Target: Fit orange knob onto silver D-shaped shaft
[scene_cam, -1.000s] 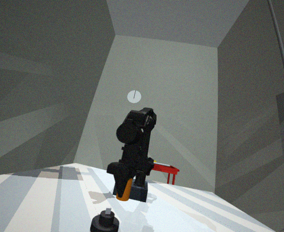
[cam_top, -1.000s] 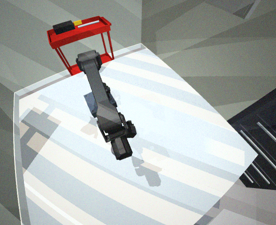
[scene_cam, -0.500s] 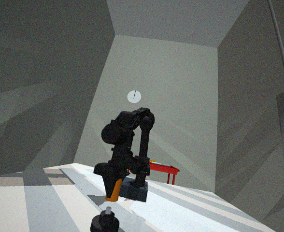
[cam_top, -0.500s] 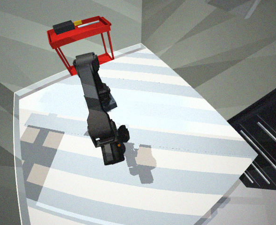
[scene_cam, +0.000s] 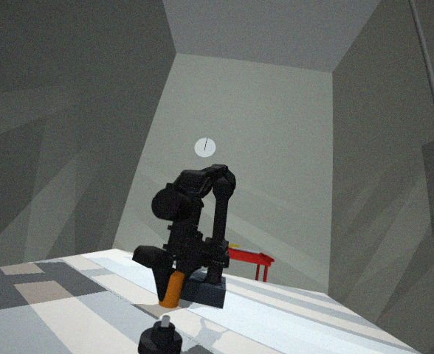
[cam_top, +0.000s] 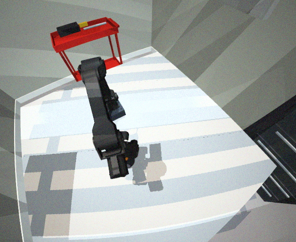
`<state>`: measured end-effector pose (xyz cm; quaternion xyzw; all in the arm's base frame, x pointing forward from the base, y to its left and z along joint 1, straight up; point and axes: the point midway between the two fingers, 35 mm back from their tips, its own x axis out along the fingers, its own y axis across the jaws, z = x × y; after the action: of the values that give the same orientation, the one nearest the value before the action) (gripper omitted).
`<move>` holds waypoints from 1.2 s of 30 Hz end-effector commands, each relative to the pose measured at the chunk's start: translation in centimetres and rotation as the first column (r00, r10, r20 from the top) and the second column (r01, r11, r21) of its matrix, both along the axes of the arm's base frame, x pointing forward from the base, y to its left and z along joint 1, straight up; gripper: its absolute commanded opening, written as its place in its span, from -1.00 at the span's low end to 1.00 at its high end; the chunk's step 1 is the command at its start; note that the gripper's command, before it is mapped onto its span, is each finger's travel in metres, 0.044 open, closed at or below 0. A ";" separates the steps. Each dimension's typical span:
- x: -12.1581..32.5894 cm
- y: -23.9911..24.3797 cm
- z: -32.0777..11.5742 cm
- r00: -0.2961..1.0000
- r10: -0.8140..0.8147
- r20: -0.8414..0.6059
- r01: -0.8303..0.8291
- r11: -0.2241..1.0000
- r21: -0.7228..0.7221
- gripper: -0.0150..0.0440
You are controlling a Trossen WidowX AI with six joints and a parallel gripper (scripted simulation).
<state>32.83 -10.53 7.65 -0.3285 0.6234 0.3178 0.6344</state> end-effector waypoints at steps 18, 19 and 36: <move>-0.1 0.5 0.1 0.877 -0.480 0.004 0.480 0.877 0.012 -0.49; -0.1 0.5 0.1 0.865 -0.501 0.003 0.501 0.865 0.013 -0.49; 0.1 0.2 0.1 0.611 -0.791 0.000 0.791 0.611 0.021 -0.49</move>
<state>32.73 -10.23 7.63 -0.0460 0.6987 0.0409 0.7127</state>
